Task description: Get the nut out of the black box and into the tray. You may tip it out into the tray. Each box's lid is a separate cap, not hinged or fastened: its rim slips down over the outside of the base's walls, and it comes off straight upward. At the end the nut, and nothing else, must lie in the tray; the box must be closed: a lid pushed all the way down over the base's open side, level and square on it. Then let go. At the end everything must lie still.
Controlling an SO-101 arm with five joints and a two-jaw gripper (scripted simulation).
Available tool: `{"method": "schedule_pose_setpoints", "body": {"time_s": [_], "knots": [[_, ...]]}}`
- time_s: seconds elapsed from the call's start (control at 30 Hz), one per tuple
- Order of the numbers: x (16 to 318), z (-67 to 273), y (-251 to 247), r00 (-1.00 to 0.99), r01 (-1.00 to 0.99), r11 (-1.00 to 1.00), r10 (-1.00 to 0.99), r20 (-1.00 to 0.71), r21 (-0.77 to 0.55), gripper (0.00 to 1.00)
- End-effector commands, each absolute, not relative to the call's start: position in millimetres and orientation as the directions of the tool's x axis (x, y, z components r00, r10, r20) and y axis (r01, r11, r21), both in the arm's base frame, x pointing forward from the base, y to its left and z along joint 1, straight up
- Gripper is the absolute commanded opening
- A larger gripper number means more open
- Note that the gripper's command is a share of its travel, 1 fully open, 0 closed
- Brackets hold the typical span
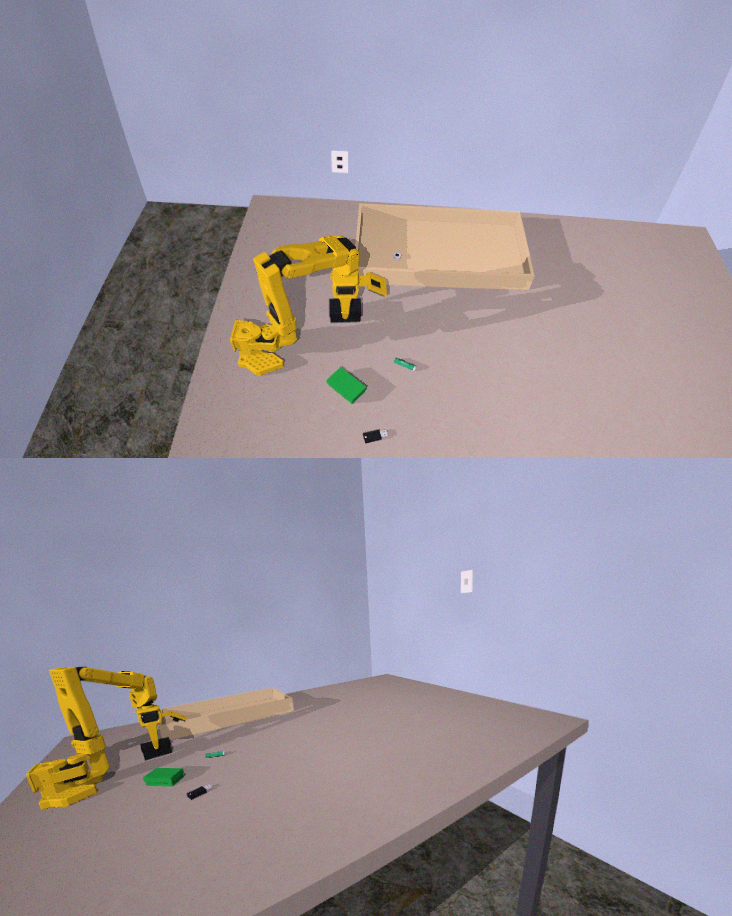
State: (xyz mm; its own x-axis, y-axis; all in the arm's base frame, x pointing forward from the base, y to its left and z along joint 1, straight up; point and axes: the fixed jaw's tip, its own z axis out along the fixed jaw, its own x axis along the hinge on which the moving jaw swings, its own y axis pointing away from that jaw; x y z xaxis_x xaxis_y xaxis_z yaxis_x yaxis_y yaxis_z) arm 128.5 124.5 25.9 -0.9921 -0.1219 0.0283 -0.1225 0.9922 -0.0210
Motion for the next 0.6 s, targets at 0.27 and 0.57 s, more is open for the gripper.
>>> {"method": "schedule_pose_setpoints", "body": {"time_s": [0.27, 0.57], "knots": [[131.1, 29.4, 127.4, -0.994, -0.114, 0.994, -0.114, 0.000, 0.000, 0.21], [130.8, 29.4, 127.2, -0.993, -0.119, 0.993, -0.119, 0.000, 0.000, 0.21]]}}
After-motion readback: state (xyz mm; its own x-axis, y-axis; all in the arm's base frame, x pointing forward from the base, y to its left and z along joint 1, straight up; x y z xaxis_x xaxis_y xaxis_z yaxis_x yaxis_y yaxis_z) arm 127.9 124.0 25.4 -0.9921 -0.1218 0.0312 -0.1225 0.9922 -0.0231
